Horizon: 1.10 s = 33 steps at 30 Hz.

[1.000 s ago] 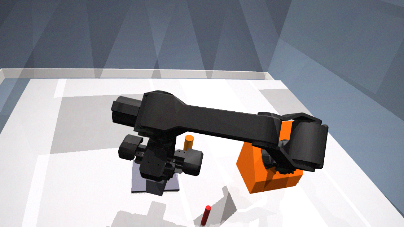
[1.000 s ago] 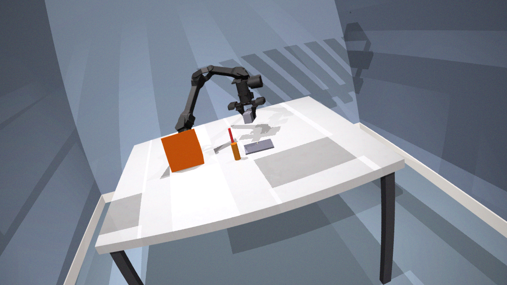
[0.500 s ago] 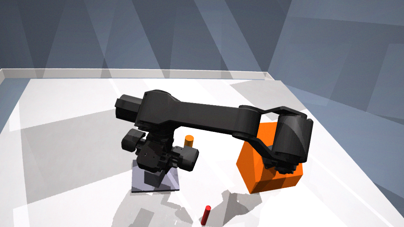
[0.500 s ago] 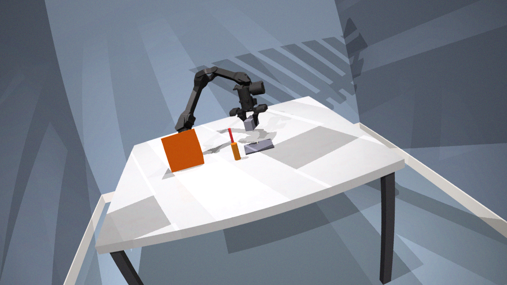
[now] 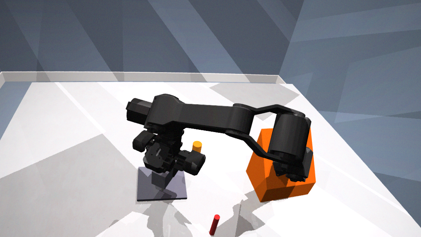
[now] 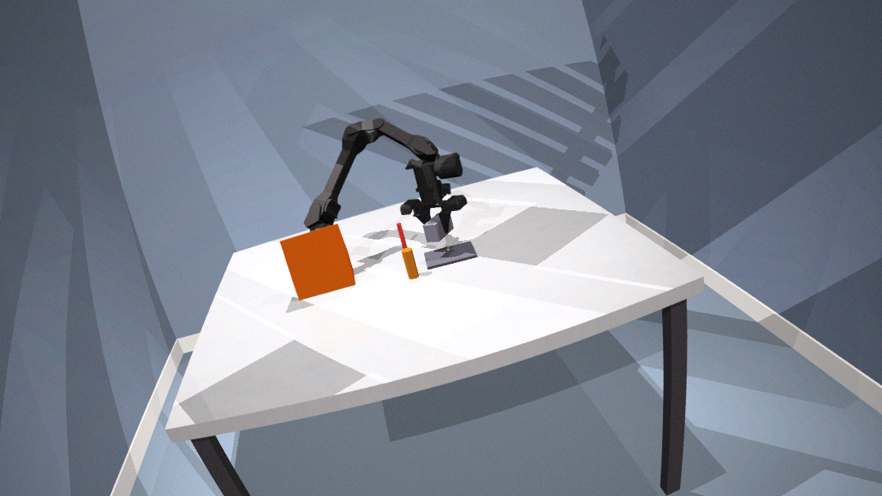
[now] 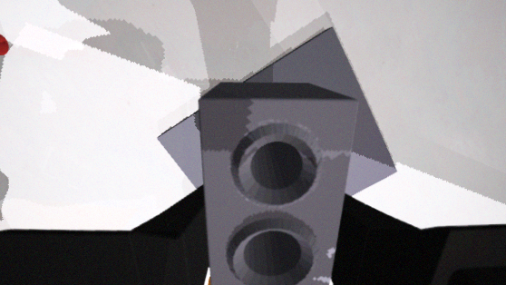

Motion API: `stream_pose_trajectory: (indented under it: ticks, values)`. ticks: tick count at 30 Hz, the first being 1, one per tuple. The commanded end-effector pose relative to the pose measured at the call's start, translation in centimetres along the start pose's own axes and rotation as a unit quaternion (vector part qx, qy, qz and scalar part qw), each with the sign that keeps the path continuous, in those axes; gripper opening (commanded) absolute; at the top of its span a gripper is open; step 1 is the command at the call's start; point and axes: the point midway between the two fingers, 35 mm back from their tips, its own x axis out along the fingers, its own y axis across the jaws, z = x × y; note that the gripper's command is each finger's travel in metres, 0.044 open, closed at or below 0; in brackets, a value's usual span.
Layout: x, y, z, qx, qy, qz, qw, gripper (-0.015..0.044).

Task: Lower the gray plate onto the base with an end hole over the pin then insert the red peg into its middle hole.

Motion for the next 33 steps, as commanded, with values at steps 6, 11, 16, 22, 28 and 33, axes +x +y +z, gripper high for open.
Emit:
stream_pose_trajectory:
  ticks: [6, 11, 16, 22, 28, 33]
  values:
    - [0.8, -0.2, -1.3, 0.021, 0.003, 0.002, 1.000, 0.0000]
    - [0.8, -0.2, -1.3, 0.021, 0.003, 0.002, 1.000, 0.0000]
    - [0.8, -0.2, -1.3, 0.021, 0.003, 0.002, 1.000, 0.0000]
    - [0.9, -0.2, -1.4, 0.021, 0.003, 0.002, 1.000, 0.0000]
    - [1.6, -0.2, -1.5, 0.021, 0.003, 0.002, 1.000, 0.0000]
    - [2.5, -0.2, -1.5, 0.021, 0.002, 0.002, 1.000, 0.0000]
